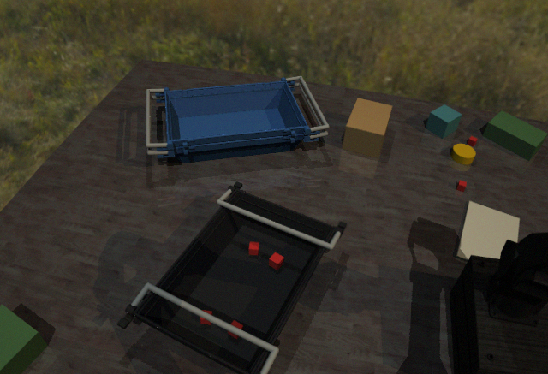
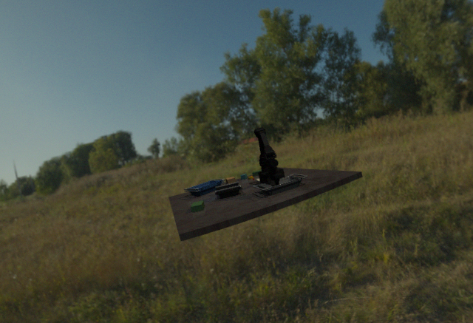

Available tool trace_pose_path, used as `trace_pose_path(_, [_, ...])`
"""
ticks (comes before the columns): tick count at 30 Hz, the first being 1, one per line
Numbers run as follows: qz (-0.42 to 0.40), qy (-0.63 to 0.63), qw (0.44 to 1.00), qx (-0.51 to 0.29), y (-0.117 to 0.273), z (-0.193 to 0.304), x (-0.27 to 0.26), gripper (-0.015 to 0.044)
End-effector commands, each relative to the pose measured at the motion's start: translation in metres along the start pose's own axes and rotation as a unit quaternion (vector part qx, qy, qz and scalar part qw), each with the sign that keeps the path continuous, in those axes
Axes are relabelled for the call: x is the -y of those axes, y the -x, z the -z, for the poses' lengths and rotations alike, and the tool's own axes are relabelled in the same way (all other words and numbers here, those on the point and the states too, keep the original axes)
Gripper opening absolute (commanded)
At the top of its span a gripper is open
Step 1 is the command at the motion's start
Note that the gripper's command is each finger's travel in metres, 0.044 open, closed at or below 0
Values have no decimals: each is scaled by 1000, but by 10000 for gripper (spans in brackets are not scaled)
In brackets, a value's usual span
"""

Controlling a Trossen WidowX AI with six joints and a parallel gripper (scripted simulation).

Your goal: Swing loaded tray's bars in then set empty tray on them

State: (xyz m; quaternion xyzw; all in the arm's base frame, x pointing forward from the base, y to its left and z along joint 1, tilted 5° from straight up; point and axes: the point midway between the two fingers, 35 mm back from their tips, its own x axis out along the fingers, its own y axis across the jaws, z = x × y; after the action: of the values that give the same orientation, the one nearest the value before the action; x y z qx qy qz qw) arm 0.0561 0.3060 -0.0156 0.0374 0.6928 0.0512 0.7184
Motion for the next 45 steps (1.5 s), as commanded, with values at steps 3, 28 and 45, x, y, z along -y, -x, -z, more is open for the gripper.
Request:
trace_pose_path(3, [8, -1, 1000, 1, -2, 0, 3, 12])
trace_pose_path(28, [7, -1, 1000, 1, 79, 0, 1, 0])
trace_pose_path(45, [6, -1, 1000, 1, 120, -4, -18, 0])
